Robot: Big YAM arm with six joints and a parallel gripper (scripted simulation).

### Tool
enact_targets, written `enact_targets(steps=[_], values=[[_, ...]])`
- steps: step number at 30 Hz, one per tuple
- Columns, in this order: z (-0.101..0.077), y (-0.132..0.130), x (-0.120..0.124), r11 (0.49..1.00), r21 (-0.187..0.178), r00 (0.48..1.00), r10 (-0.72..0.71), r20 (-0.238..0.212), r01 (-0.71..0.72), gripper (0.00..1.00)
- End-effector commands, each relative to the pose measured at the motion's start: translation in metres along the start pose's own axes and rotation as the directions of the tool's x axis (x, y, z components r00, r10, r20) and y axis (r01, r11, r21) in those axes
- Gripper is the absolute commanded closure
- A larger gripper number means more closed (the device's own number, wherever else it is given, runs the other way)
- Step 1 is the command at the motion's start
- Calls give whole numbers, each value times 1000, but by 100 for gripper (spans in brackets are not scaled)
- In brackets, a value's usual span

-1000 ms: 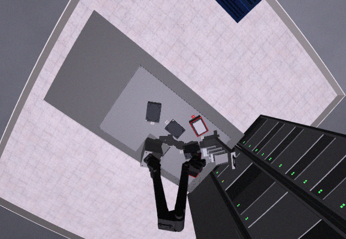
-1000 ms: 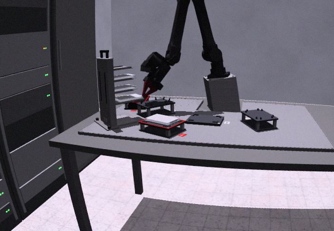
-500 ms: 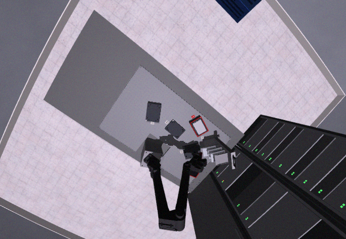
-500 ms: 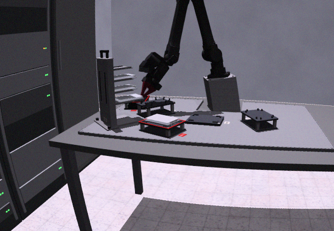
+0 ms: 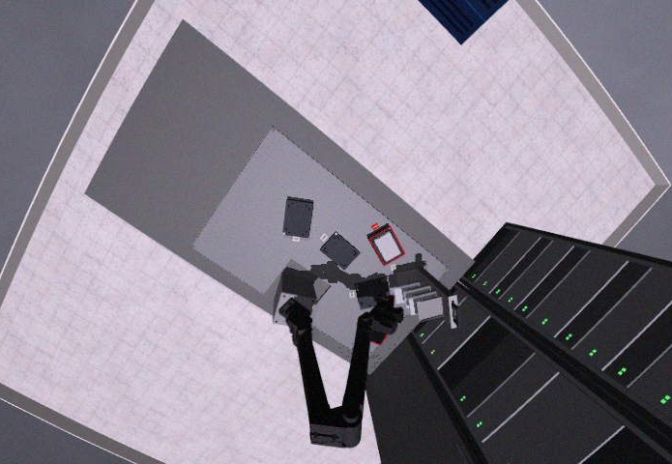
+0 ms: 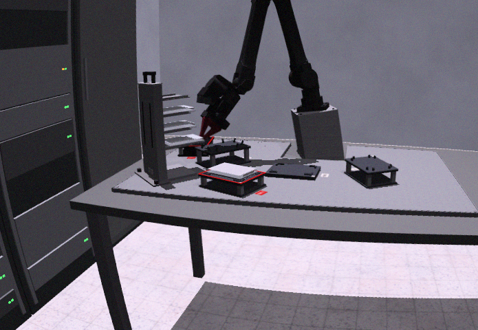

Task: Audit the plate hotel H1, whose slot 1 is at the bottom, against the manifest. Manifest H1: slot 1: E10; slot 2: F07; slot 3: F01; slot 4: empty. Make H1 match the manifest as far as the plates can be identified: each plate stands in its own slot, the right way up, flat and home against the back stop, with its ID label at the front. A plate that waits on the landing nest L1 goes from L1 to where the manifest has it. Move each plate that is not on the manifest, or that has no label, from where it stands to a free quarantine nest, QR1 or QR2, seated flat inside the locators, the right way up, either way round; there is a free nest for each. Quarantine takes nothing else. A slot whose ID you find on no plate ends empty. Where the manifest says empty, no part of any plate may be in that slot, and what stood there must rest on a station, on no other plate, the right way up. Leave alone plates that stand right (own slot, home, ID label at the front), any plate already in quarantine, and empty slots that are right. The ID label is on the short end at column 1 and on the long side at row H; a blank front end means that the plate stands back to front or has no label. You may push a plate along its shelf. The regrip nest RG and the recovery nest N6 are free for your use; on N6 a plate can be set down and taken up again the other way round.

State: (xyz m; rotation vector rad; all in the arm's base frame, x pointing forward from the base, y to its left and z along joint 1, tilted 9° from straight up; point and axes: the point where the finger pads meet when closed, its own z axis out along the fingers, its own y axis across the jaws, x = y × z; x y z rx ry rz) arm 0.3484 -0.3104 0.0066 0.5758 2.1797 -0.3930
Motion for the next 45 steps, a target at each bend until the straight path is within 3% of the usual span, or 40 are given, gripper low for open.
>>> enact_targets(steps=[1, 20, 21, 27, 38, 41, 45], values=[[7, -2, -28, 1000, 4, 999, -1, 45, 1, 100], [16, -1, -31, 1000, 1, 999, 0, 35, 0, 100], [13, -3, -41, 1000, 7, 998, -3, 60, 3, 100], [19, 0, -35, 1000, 0, 999, -1, 37, 1, 100], [21, -4, -47, 1000, 8, 998, -2, 59, 2, 100], [25, -1, -40, 1000, 0, 999, 0, 34, 0, 100], [25, -1, -48, 1000, 1, 999, -3, 47, 3, 100]])
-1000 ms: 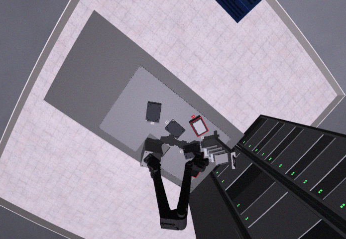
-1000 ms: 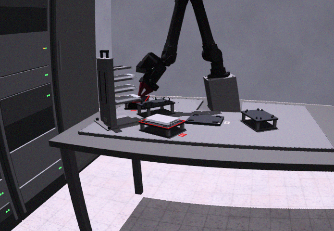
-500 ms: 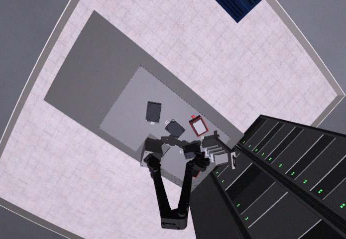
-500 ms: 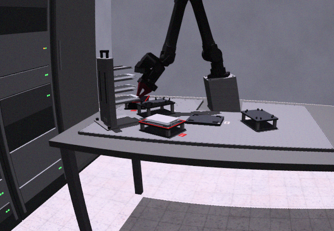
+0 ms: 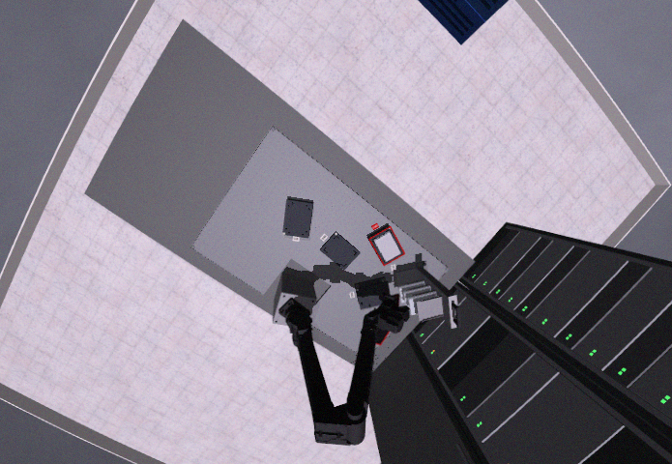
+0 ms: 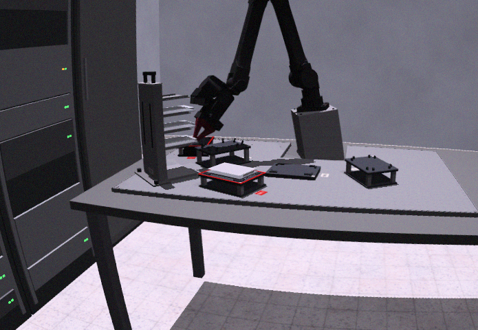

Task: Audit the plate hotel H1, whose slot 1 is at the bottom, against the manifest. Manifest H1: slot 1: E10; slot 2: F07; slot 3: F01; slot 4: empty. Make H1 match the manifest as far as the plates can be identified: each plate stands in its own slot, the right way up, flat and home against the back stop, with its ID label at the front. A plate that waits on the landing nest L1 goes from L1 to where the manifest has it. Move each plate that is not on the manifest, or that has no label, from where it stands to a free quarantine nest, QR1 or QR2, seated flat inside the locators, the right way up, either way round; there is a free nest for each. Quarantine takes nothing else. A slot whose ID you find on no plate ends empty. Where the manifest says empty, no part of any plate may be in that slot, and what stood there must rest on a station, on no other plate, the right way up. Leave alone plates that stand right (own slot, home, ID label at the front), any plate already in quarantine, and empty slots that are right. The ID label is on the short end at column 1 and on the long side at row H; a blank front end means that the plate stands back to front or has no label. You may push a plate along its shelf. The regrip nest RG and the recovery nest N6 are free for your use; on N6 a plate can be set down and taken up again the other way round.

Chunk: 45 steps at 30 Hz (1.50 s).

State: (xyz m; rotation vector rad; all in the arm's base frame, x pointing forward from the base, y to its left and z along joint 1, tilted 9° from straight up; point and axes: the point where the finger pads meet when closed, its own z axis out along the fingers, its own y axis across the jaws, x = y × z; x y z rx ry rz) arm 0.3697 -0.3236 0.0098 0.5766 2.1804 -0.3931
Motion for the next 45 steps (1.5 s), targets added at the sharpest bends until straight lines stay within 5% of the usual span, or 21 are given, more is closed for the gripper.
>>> enact_targets(steps=[1, 45], values=[[8, -1, -28, 1000, 1, 999, -2, 44, 2, 100], [13, 0, -37, 1000, 1, 998, -6, 56, 6, 100]])
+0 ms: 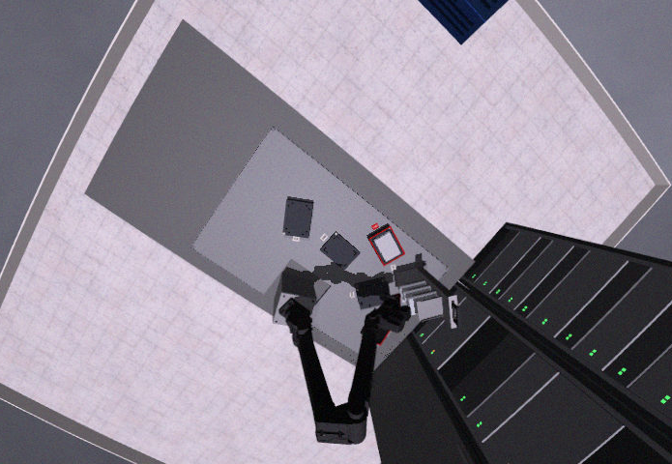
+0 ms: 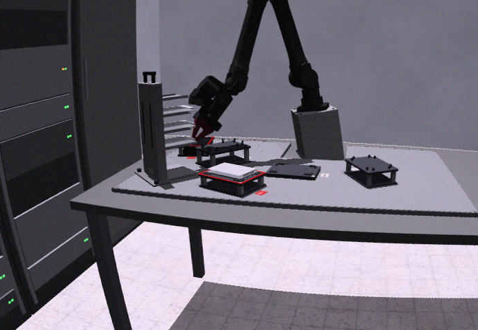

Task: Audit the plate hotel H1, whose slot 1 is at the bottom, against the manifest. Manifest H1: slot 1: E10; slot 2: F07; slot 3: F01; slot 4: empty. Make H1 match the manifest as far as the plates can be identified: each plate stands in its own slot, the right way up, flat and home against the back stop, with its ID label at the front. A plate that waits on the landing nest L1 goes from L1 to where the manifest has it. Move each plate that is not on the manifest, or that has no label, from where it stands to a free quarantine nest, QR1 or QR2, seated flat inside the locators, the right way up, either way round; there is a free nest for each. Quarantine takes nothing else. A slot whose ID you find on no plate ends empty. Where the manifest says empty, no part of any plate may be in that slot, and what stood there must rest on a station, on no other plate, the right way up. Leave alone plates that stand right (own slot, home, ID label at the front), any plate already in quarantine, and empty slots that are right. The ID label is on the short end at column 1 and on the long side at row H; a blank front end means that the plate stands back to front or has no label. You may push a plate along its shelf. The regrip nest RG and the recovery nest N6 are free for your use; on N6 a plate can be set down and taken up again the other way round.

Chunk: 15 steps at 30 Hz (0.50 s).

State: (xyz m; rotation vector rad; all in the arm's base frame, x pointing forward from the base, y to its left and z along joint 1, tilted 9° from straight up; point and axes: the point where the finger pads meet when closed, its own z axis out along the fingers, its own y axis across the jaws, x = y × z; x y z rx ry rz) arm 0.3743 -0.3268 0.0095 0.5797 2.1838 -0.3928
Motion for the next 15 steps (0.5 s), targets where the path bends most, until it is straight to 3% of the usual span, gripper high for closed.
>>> enact_targets(steps=[1, 3, 5, 8, 15], values=[[8, 0, -34, 1000, 0, 998, -7, 60, 7, 100], [8, 0, -34, 1000, 0, 998, -7, 60, 7, 100], [-1, -5, -47, 1000, 12, 995, -12, 103, 11, 100], [-9, -6, -22, 1000, 12, 998, -8, 67, 7, 100], [-15, -8, -15, 1000, 16, 998, -11, 66, 10, 100]])
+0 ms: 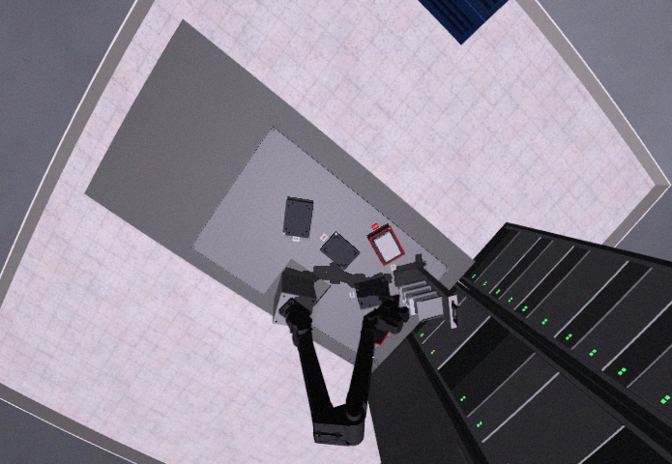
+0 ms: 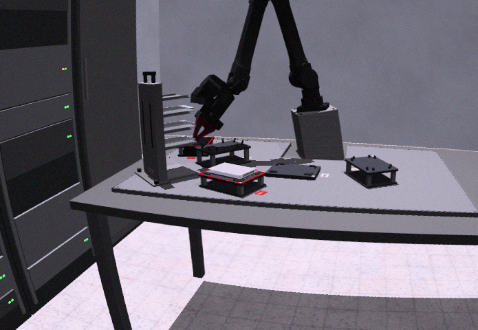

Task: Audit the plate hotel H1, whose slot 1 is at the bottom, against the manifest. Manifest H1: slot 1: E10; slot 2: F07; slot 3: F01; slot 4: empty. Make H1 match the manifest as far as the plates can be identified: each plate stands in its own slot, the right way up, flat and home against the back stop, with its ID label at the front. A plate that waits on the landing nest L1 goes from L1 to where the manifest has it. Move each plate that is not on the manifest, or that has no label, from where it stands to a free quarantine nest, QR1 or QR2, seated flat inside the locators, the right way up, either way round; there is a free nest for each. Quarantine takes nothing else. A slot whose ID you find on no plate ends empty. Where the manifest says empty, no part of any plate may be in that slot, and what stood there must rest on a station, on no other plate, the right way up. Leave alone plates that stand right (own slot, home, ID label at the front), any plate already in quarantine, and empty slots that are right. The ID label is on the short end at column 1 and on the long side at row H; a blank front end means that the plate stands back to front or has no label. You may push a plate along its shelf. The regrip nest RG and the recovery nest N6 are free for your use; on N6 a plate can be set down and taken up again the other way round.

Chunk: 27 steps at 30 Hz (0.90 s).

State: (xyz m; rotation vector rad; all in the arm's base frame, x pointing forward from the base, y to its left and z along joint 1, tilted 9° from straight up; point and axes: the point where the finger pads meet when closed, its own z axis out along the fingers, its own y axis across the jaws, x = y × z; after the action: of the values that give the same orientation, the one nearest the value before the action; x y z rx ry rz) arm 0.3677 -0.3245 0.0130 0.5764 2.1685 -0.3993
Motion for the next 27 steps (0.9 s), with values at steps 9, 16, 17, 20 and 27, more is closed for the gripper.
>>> enact_targets(steps=[9, 16, 17, 20, 27], values=[[-18, -6, -6, 1000, 14, 999, -11, 50, 10, 100], [-25, -6, 2, 1000, 14, 999, -11, 49, 11, 100], [-25, -6, 2, 1000, 14, 999, -11, 49, 11, 100], [-28, -5, 5, 1000, 12, 999, -13, 49, 12, 100], [-36, -5, 14, 1000, 12, 999, -14, 48, 13, 100]])
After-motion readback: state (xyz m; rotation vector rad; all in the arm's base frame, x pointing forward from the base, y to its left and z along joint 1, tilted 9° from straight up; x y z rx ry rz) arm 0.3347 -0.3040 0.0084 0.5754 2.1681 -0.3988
